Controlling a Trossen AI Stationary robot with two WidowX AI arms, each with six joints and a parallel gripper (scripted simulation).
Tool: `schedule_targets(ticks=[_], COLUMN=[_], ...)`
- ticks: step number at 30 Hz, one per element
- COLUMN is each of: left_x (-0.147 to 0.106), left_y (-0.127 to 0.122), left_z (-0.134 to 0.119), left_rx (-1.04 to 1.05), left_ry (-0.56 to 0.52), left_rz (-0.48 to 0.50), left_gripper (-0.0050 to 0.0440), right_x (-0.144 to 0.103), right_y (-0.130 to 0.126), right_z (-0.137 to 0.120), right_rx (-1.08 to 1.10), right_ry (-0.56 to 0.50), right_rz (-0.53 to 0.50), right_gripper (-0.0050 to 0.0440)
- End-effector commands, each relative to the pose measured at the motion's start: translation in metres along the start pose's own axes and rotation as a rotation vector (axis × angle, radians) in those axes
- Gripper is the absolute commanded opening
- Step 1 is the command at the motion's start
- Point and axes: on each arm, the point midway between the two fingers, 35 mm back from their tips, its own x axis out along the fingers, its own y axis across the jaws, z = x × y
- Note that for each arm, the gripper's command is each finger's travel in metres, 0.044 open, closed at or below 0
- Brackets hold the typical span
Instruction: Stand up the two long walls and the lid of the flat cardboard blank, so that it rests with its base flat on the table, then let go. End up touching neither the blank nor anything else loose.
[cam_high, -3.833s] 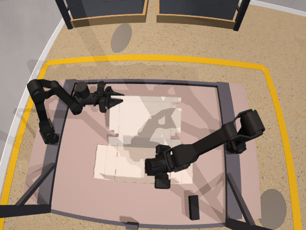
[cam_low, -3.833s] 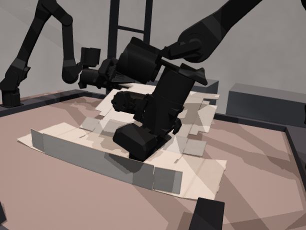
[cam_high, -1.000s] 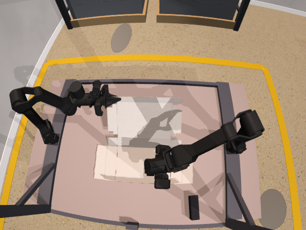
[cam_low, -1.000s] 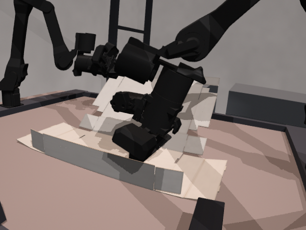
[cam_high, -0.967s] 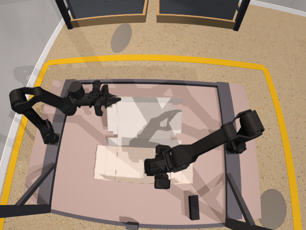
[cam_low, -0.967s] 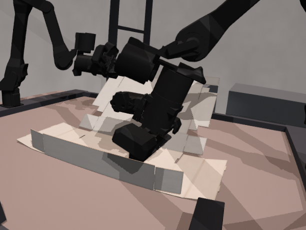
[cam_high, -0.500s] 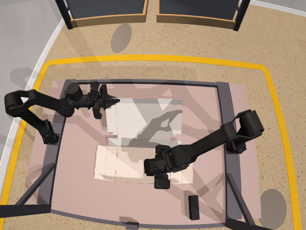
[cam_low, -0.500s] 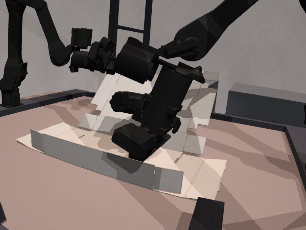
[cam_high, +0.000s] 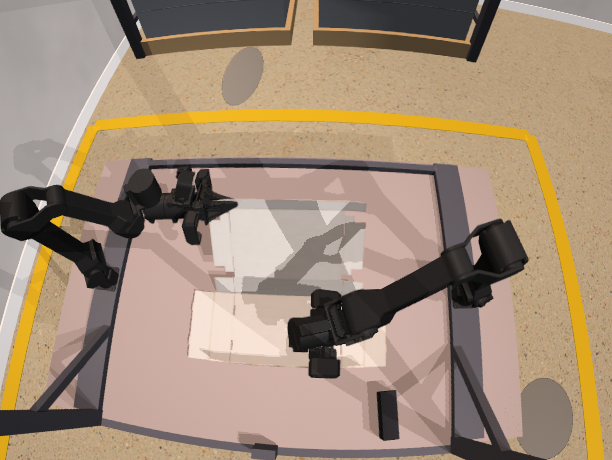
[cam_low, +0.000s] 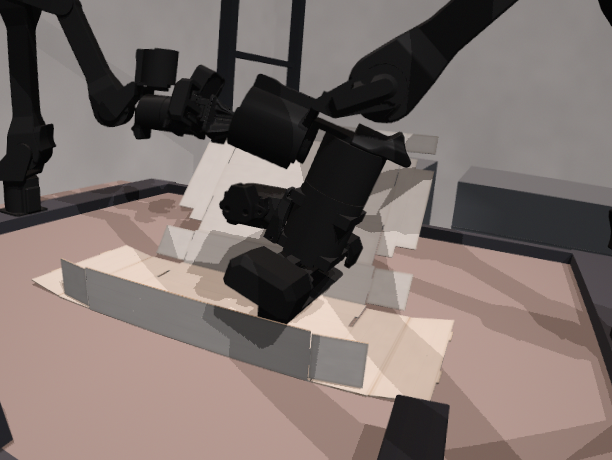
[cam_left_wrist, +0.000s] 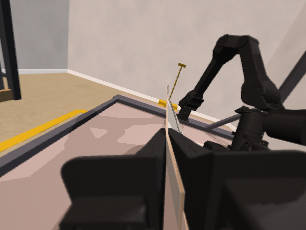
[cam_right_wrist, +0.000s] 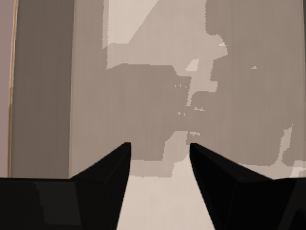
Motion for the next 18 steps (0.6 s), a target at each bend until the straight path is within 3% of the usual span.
schedule_targets(ticks=[1, 18], left_x=[0.0, -0.003], left_y=[-0.011, -0.034], left_z=[0.015, 0.019], left_rx=[0.054, 0.154], left_ry=[-0.04, -0.051], left_rz=[0.001, 0.004], left_gripper=[0.0, 0.0], right_x=[0.023, 0.023], right_y=[-0.007, -0.008], right_z=[-0.028, -0.028], right_rx=[0.001, 0.001], right_ry=[0.104, 0.104], right_rz=[-0.02, -0.02], right_gripper=[0.0203, 0.0203])
